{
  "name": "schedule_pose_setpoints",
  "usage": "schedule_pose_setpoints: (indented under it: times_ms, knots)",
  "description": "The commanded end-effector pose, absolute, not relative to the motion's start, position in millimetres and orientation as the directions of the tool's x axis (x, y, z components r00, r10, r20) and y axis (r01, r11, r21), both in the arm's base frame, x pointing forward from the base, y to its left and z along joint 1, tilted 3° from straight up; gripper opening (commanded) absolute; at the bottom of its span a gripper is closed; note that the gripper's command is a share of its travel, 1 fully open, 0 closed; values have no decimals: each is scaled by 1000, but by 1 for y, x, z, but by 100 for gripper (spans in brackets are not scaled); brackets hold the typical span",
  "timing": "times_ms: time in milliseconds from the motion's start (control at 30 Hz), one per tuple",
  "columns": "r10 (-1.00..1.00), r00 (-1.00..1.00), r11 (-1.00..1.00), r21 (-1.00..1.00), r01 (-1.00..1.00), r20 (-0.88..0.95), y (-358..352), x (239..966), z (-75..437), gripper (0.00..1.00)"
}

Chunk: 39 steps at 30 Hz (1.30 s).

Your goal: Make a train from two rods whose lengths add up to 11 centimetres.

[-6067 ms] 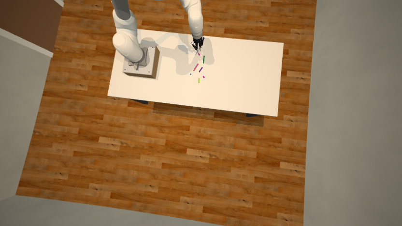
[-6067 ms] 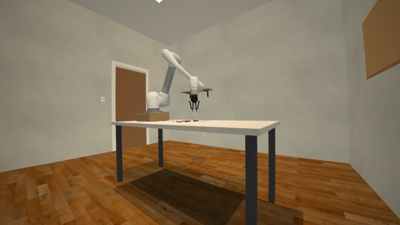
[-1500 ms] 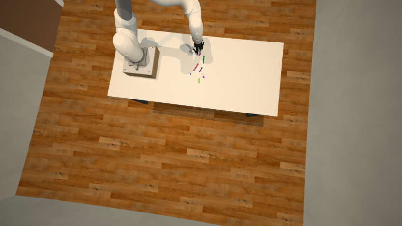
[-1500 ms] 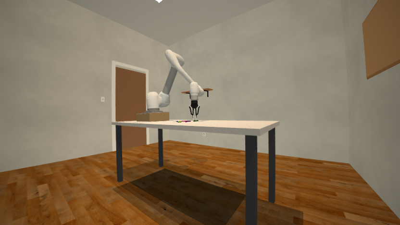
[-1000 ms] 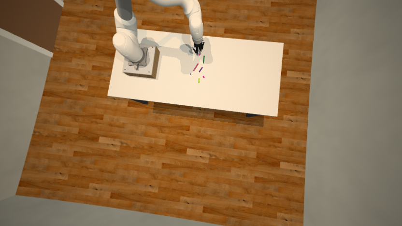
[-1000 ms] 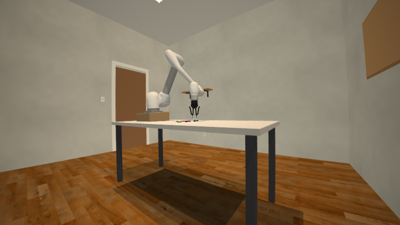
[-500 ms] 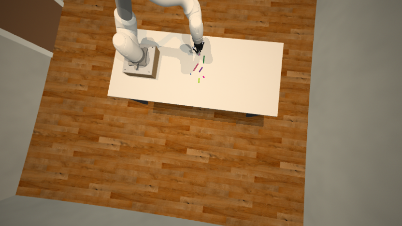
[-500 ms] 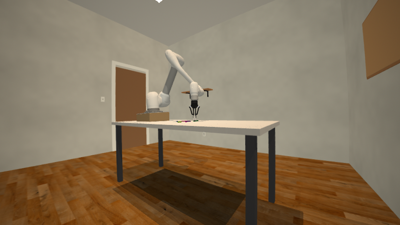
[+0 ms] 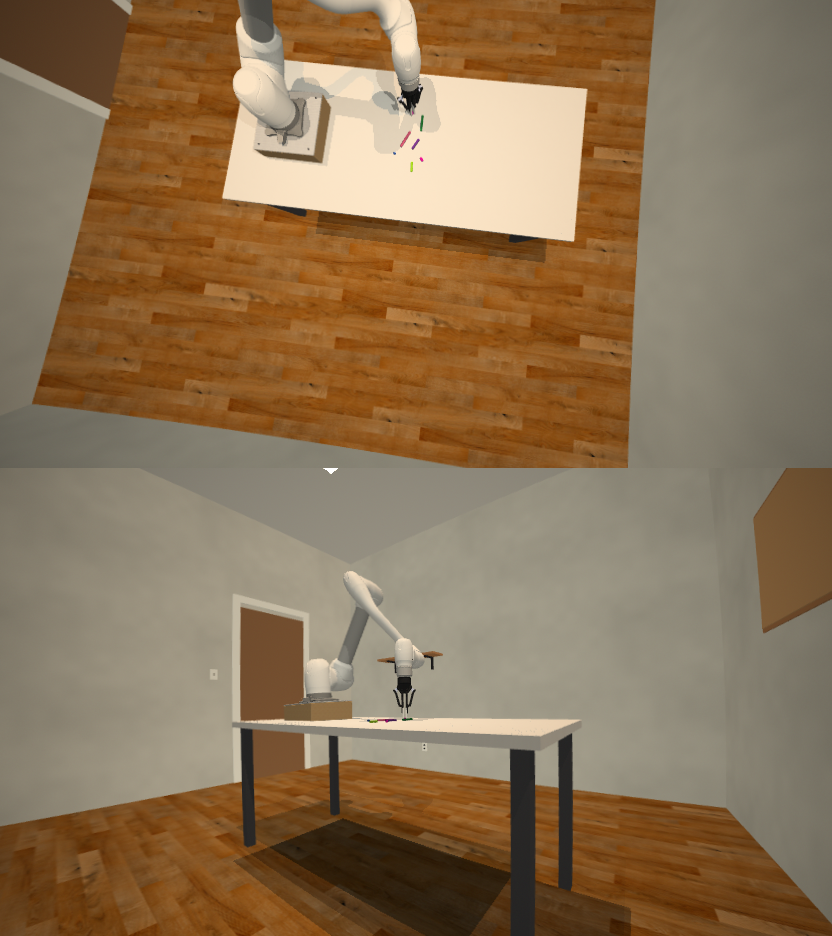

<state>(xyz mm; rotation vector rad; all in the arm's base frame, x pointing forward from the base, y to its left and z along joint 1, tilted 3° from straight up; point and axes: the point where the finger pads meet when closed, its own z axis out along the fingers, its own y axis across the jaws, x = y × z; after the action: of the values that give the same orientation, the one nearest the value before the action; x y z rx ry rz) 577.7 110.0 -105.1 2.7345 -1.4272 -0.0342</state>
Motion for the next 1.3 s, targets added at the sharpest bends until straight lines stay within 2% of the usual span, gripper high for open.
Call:
schedule_pose_setpoints:
  times_ms: [0, 400, 833, 1267]
  knots:
    - [-820, 572, -571, 60, -819, 7, 110, 578, -105, 3]
    - [-820, 572, -571, 60, -819, 7, 111, 578, -91, 3]
    - [-820, 572, -571, 60, -819, 7, 114, 582, -9, 3]
    - [-823, 568, -567, 60, -822, 7, 114, 582, -5, 3]
